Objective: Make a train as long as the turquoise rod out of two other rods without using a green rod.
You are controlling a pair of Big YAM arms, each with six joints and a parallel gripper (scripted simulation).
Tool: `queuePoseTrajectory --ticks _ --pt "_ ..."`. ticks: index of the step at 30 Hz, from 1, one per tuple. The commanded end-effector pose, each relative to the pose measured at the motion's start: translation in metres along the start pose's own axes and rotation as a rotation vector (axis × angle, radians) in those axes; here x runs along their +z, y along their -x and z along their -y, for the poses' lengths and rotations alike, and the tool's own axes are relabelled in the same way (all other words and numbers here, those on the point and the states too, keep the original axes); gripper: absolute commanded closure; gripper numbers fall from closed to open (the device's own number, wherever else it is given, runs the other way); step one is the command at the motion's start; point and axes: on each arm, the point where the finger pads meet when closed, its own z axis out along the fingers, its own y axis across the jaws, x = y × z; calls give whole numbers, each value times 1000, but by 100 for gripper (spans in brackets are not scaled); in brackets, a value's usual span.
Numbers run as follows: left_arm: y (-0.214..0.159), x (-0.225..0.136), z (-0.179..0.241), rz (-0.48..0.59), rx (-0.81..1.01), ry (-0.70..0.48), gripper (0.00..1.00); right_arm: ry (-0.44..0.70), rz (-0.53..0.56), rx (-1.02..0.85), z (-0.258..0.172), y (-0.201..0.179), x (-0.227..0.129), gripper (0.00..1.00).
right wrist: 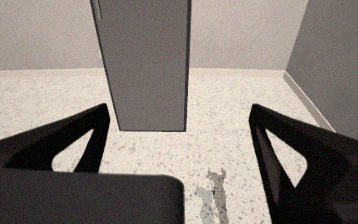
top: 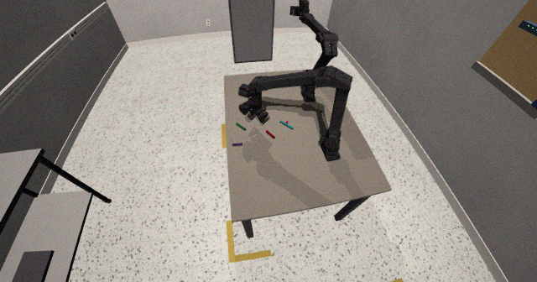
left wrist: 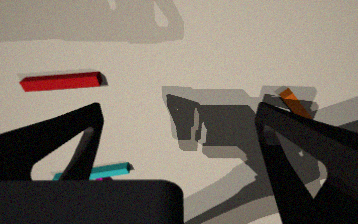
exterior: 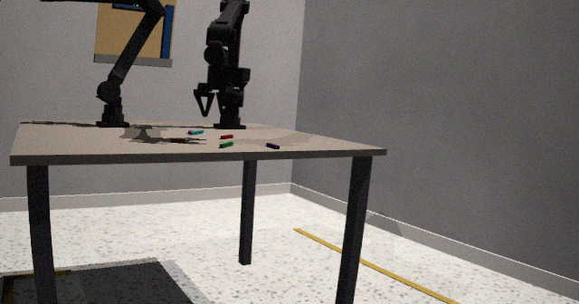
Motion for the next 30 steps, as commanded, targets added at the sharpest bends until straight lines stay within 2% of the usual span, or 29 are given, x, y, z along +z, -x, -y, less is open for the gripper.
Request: queuePoseTrajectory --ticks 1,11,13,14,28,30 --pt "-9 -18 5 27 164 -48 0 4 57 7 -3 38 3 0" --pt "-37 -16 -6 32 451 -44 0 4 57 7 -3 38 3 0" --pt "-37 -16 -6 32 451 -44 0 4 57 7 -3 38 3 0" --pt "-42 -16 -10 34 525 -44 0 4 57 7 -3 38 3 0" --pt "-80 -11 -30 39 926 -38 0 4 57 7 -3 38 3 0" --pt "-80 -11 -30 39 926 -38 0 4 57 7 -3 38 3 0"
